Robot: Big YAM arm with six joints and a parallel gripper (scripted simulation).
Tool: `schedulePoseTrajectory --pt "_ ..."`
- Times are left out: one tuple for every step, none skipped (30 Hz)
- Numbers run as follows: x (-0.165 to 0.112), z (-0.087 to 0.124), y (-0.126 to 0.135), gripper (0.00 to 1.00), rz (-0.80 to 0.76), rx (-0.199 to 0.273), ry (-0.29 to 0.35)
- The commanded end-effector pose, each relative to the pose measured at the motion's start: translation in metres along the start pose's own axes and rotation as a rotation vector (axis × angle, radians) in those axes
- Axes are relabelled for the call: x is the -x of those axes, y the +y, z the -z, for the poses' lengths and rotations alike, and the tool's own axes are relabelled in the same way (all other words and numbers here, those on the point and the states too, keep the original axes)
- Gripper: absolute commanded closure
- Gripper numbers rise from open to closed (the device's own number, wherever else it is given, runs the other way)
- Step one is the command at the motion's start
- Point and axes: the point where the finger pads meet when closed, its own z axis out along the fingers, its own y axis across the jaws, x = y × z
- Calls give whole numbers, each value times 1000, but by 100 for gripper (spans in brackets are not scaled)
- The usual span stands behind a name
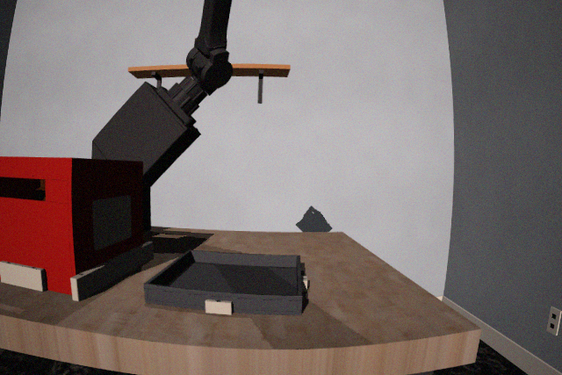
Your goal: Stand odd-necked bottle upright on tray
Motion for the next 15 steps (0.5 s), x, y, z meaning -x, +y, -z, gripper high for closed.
schedulePoseTrajectory --pt "39 7 20 0 -25 132 -55" --pt "43 16 49 0 -25 206 -73" --pt "43 16 49 0 -25 206 -73" --pt "48 27 79 0 -27 285 -91" --pt "48 27 79 0 -27 285 -91" --pt "52 41 110 0 -31 367 -109" --pt "52 41 110 0 -31 367 -109" --pt "56 58 141 0 -37 453 -126" --pt "56 58 141 0 -37 453 -126" --pt "60 78 172 0 -44 542 -144" --pt "60 78 172 0 -44 542 -144" --pt "63 100 202 0 -54 634 -161" --pt "63 100 202 0 -54 634 -161" --pt "63 100 202 0 -54 634 -161" --pt "63 100 202 0 -54 634 -161"
